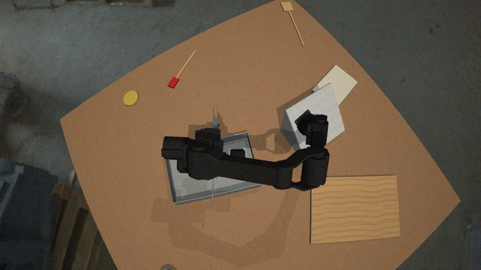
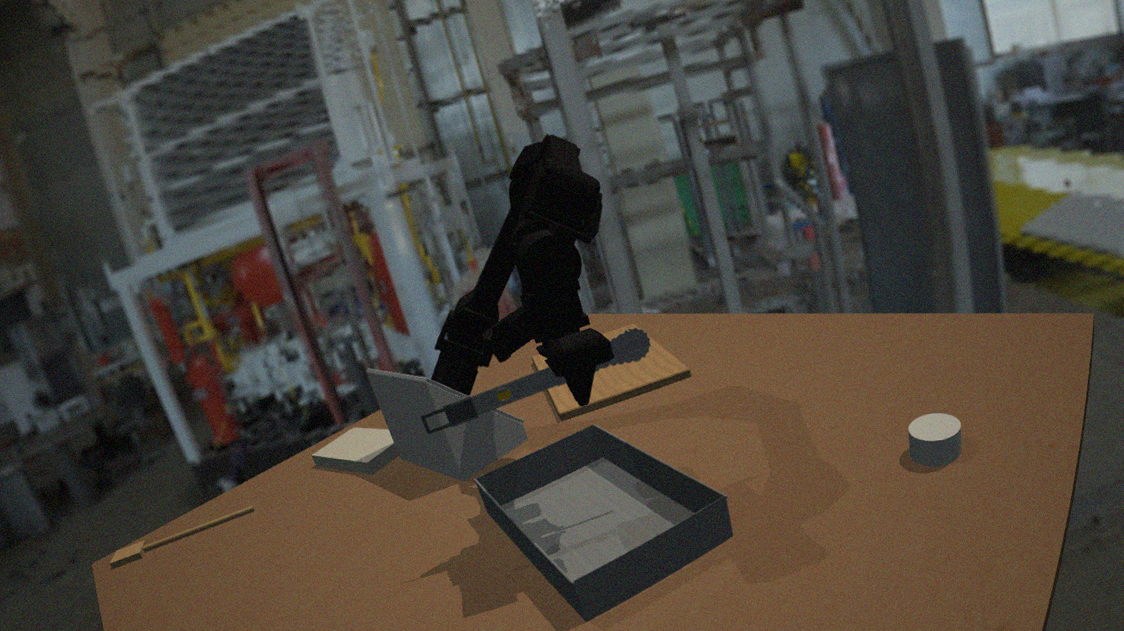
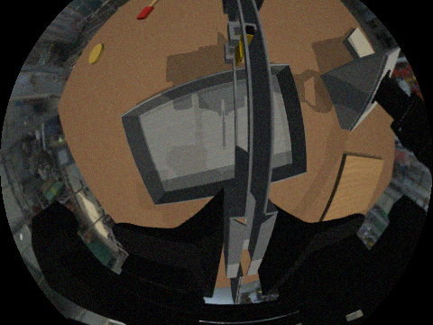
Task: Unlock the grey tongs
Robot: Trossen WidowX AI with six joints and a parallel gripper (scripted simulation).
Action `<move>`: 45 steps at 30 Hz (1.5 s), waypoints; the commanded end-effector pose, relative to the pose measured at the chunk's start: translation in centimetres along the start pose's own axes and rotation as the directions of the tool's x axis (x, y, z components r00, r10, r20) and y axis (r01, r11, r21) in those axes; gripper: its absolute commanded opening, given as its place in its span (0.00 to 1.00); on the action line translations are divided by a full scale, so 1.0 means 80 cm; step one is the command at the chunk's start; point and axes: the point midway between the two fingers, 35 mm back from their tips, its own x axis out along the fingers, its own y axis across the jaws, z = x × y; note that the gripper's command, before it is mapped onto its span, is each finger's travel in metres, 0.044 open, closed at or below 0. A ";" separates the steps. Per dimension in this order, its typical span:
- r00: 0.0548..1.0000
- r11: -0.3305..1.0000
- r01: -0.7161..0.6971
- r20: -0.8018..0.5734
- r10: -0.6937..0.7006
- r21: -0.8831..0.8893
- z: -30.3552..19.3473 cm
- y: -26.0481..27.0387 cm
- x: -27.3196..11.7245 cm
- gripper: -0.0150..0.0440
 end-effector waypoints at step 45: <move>1.000 0.711 0.007 -0.013 0.003 0.703 -0.211 -0.265 -0.007 0.00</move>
